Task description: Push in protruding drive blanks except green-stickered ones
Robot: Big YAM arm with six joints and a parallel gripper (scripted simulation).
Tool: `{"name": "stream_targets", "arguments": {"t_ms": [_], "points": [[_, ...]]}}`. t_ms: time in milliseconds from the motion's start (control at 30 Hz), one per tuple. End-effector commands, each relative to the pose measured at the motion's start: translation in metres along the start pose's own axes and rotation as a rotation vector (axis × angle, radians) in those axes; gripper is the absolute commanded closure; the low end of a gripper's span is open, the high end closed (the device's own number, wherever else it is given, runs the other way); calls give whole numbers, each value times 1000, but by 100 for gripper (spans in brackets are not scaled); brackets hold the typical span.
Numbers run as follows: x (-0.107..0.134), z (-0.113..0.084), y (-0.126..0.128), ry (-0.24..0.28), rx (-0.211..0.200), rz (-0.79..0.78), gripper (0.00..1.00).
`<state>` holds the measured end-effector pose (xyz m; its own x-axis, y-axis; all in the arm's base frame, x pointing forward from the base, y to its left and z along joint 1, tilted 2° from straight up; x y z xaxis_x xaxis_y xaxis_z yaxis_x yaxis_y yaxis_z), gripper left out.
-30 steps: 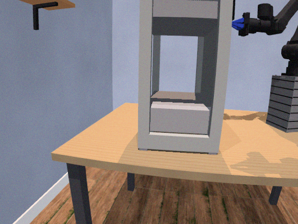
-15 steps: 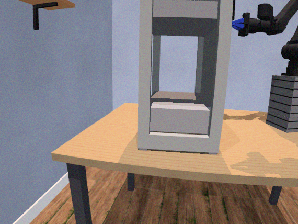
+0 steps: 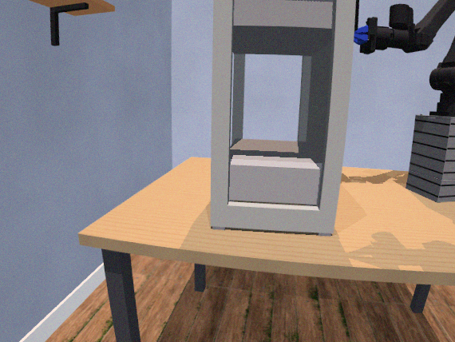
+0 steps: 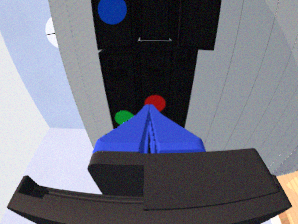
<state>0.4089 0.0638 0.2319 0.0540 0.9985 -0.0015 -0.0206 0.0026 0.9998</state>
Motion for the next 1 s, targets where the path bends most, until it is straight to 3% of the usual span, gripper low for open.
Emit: {"name": "stream_targets", "arguments": {"t_ms": [0,433,633,967], "points": [[-2,28,17,-20,-32,6,100],[-2,29,17,-20,-34,7,100],[-3,41,15,-20,-38,8,100],[-4,52,5,-21,-10,0,100]]}}
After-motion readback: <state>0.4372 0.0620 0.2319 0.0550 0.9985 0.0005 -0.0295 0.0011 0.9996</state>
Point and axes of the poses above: the point where the finger pads meet when closed, its own z axis out along the fingers, its own y axis across the jaws, x = y × z, the point moved 2 cm from there along -z, back along the fingers, and after that the axes turned 2 degrees about z, right-handed, at the moved point
